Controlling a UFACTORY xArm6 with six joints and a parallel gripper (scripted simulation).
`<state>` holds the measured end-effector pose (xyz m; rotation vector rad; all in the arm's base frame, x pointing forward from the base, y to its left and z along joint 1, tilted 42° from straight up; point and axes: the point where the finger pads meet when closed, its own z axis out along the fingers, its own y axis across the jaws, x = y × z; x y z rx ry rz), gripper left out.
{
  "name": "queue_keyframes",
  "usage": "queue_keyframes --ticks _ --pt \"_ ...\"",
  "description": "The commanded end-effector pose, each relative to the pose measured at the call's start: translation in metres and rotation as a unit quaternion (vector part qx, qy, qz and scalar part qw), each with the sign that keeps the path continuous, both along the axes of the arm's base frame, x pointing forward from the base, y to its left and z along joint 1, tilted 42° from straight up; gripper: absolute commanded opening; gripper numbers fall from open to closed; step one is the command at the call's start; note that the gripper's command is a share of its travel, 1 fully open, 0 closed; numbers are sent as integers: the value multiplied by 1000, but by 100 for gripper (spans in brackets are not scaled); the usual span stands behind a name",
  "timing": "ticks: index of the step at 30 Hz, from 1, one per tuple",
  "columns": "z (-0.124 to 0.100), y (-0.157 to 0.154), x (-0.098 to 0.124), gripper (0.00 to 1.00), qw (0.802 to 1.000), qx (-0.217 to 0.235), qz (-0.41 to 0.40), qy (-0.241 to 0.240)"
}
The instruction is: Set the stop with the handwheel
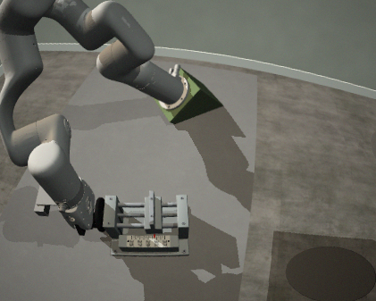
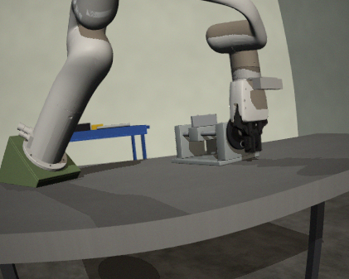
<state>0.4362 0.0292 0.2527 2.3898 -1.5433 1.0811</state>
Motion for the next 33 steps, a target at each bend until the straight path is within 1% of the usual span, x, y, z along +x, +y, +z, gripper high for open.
queue_keyframes --ticks 1,3,8,13,18,20,25,33 --pt "9 9 8 6 1000 2 2 -4" --pt "9 9 8 6 1000 2 2 -4" --pt "19 18 11 6 1000 2 2 -4" --pt "29 25 8 6 1000 2 2 -4" --pt "38 29 0 6 1000 2 2 -4" --pt "38 29 0 6 1000 2 2 -4" --pt "44 31 -10 6 1000 2 2 -4" --pt "47 29 -26 6 1000 2 2 -4"
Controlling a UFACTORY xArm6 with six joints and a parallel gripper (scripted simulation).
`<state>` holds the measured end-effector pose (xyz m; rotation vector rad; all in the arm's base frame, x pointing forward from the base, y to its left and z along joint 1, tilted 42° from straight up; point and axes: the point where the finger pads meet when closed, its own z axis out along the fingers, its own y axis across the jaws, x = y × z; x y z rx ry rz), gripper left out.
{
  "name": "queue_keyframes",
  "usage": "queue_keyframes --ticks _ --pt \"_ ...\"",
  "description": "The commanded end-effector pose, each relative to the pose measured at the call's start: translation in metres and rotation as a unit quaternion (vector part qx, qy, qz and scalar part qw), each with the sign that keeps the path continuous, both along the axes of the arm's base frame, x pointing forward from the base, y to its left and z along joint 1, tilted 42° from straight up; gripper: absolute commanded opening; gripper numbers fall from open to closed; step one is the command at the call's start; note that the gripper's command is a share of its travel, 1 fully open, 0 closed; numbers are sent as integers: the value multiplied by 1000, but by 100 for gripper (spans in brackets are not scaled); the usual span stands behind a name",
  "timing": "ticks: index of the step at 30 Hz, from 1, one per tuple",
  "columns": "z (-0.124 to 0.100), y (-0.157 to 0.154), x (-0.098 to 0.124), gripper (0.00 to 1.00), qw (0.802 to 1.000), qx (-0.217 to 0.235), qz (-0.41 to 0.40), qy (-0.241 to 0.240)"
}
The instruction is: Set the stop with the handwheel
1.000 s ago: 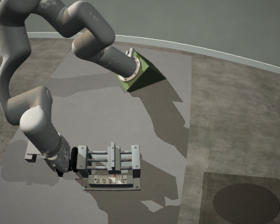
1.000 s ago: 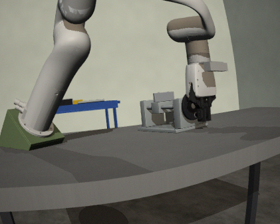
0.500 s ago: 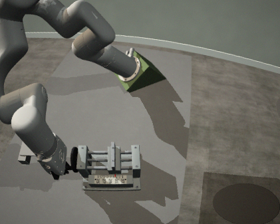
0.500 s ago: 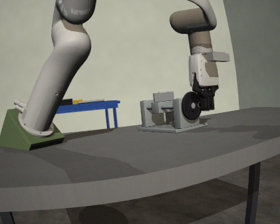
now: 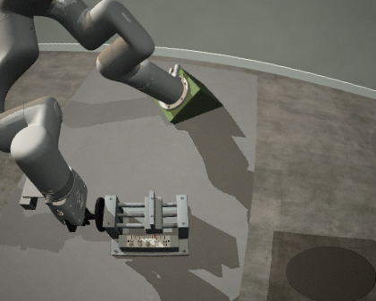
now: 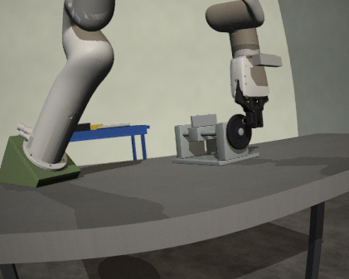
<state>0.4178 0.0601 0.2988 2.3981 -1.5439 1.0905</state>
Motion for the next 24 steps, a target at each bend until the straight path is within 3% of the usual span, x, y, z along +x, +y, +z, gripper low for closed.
queue_keyframes --ticks 1,24 --pt "1 -3 -9 6 1000 -1 -1 0" --pt "-21 -26 -31 6 1000 -1 -1 0"
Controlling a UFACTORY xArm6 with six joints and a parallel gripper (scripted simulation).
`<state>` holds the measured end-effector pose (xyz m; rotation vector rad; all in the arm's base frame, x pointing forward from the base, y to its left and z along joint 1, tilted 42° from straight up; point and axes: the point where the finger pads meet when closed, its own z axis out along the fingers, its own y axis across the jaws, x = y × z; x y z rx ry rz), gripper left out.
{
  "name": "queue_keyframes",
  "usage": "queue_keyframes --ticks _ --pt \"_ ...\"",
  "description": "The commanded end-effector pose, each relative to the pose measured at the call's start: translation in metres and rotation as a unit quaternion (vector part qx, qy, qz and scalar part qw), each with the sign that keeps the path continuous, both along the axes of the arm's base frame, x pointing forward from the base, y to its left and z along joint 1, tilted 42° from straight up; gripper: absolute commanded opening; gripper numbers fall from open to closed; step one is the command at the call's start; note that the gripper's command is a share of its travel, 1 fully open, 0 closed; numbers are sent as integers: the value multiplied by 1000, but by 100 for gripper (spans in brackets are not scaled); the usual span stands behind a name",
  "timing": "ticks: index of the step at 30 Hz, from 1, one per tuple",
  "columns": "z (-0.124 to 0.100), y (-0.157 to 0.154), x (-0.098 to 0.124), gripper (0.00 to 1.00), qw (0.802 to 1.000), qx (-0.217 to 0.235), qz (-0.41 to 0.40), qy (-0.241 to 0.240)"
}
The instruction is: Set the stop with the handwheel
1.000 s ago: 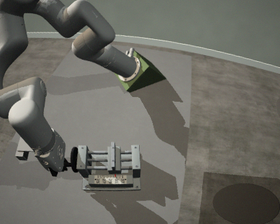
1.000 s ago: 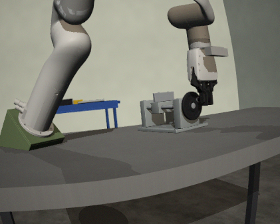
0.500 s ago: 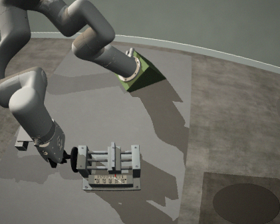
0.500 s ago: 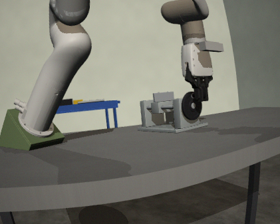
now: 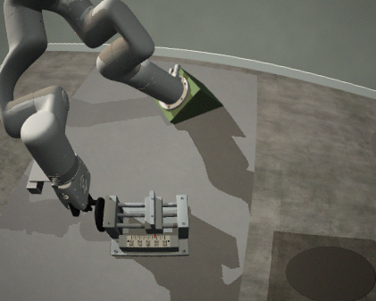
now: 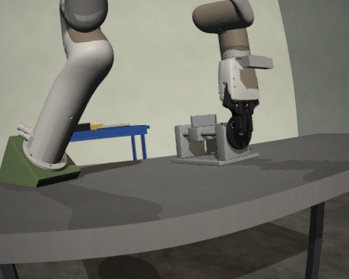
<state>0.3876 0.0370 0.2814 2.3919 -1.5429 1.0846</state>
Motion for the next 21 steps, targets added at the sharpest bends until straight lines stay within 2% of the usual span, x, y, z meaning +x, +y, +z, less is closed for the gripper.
queue_keyframes --ticks 1,21 --pt "-5 -4 0 6 1000 1 1 -2" --pt "-28 -16 20 6 1000 1 1 -2"
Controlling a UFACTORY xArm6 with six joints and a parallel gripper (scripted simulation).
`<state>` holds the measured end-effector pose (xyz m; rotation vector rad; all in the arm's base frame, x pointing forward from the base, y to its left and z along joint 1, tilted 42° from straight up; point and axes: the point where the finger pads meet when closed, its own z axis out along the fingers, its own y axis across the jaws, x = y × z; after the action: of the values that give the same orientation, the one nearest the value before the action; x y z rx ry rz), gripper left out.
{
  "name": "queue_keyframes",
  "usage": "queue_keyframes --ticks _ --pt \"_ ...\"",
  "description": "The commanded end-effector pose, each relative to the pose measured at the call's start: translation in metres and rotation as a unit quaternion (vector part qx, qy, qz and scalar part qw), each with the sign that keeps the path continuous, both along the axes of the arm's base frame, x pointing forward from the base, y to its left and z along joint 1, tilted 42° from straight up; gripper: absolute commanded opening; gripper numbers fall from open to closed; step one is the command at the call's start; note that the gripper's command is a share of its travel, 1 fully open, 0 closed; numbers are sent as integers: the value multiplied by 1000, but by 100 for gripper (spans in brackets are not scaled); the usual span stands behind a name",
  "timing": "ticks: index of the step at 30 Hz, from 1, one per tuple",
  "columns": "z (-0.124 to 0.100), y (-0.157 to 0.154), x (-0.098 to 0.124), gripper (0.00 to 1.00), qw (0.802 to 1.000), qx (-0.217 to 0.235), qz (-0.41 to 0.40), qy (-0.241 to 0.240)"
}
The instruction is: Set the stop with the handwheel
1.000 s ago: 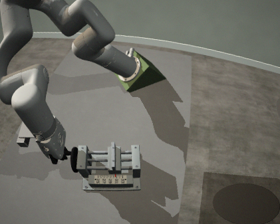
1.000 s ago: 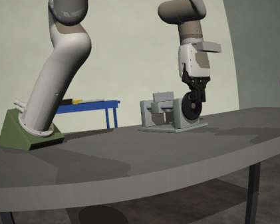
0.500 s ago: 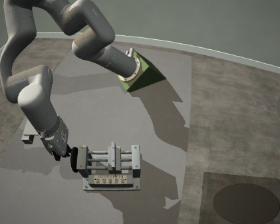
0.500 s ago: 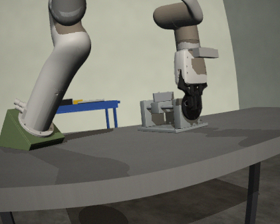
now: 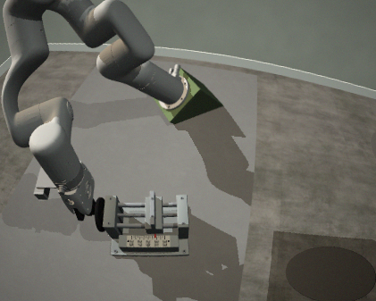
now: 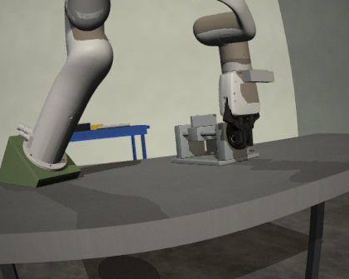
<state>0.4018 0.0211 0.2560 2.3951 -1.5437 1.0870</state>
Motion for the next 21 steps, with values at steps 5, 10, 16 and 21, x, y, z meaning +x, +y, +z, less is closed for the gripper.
queue_keyframes --ticks 5,10,16,21 --pt "-4 0 14 6 1000 0 0 -1" --pt "-5 1 18 6 1000 0 0 -1" --pt "-4 5 28 6 1000 0 0 -1" --pt "-1 9 36 6 1000 0 0 -1"
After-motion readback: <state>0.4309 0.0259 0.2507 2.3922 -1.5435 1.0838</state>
